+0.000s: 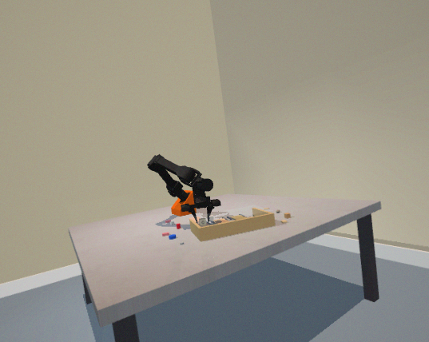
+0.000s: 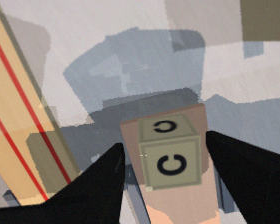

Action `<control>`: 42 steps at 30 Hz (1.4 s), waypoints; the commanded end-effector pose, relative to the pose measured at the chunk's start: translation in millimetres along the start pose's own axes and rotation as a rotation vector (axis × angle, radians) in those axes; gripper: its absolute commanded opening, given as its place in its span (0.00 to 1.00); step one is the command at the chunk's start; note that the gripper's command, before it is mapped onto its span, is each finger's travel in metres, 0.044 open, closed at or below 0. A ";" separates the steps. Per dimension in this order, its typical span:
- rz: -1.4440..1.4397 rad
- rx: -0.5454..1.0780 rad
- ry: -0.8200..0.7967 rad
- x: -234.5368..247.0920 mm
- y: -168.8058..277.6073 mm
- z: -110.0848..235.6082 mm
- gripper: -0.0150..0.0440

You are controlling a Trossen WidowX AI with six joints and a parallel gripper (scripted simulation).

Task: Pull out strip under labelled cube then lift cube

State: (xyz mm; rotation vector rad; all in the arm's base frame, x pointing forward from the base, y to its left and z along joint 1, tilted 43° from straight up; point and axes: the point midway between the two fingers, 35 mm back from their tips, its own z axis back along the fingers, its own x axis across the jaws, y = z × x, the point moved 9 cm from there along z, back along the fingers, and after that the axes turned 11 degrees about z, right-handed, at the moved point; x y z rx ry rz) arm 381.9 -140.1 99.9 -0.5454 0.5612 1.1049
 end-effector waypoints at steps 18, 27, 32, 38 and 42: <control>0.000 0.001 0.000 0.2 2.8 0.6 0.25; 0.004 0.003 0.000 4.4 39.9 28.5 0.25; 0.006 0.004 0.002 5.5 59.2 39.9 0.25; 0.006 0.004 0.002 5.7 62.4 40.4 0.25; 0.006 0.005 0.001 7.1 76.6 40.9 0.25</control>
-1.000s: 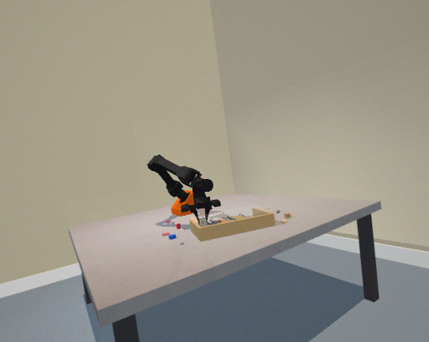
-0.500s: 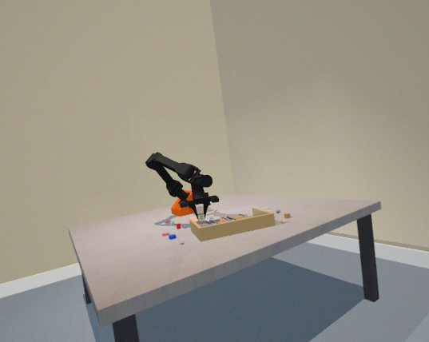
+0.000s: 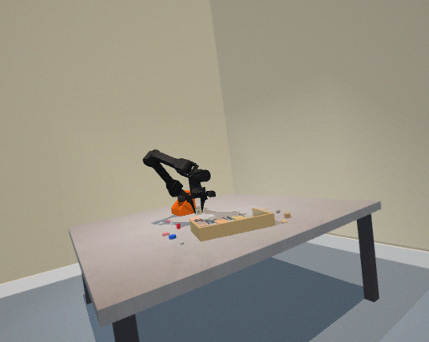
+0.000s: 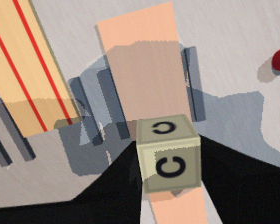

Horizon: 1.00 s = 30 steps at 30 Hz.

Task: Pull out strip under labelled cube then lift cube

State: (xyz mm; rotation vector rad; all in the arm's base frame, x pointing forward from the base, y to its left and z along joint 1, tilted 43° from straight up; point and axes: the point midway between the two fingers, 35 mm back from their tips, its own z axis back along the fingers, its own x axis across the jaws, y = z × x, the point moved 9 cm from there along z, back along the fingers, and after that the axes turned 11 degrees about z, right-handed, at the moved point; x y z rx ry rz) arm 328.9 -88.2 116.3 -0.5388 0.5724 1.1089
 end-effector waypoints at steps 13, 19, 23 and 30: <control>0.000 -0.002 -0.003 4.5 48.0 2.2 0.25; 0.000 -0.002 -0.005 4.6 47.9 33.3 0.25; 0.000 -0.002 -0.004 4.5 48.1 37.2 0.25; 0.000 -0.002 -0.004 4.5 48.1 37.2 0.25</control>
